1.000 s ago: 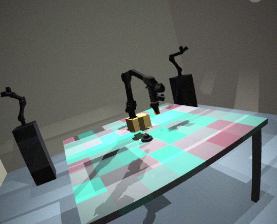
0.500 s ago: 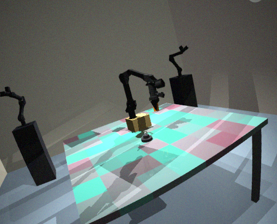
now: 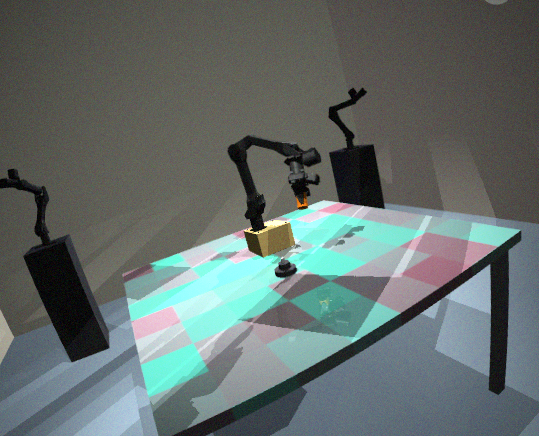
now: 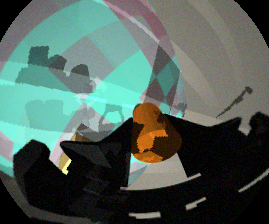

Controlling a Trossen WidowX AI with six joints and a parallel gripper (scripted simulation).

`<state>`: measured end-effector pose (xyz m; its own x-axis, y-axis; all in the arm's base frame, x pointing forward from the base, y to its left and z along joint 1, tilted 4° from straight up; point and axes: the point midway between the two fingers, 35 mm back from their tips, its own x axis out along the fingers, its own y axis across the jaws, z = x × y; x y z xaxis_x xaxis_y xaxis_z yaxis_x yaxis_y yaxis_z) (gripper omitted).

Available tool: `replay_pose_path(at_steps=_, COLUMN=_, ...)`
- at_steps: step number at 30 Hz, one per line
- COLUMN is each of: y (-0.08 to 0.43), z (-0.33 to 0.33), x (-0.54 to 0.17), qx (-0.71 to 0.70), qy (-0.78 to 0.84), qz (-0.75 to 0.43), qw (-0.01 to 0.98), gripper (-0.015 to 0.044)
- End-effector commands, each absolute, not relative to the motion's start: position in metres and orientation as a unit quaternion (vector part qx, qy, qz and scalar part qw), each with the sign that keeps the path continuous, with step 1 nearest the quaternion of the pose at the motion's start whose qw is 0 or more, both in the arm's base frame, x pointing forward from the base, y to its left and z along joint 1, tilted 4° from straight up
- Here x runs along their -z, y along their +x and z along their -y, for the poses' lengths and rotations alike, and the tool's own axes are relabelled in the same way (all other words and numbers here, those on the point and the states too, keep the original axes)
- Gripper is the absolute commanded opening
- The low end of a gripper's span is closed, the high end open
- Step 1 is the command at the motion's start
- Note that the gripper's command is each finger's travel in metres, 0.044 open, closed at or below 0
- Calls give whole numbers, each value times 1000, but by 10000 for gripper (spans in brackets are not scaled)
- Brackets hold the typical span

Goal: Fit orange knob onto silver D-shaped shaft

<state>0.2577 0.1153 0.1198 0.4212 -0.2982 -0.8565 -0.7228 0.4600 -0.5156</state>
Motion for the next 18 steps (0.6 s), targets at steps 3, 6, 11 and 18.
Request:
replay_pose_path(at_steps=3, y=258, z=-116, x=-133, qx=-114, qy=-524, qz=-481, qw=694, gripper=0)
replay_pose_path(at_steps=6, y=258, z=-116, x=-139, qx=-91, qy=-539, qz=-464, qw=697, gripper=0)
replay_pose_path(at_steps=11, y=258, z=-117, x=-149, qx=-53, qy=-563, qz=-434, qw=701, gripper=0)
replay_pose_path(at_steps=18, y=258, z=-117, x=-154, qx=-33, qy=-575, qz=-418, qw=702, gripper=0)
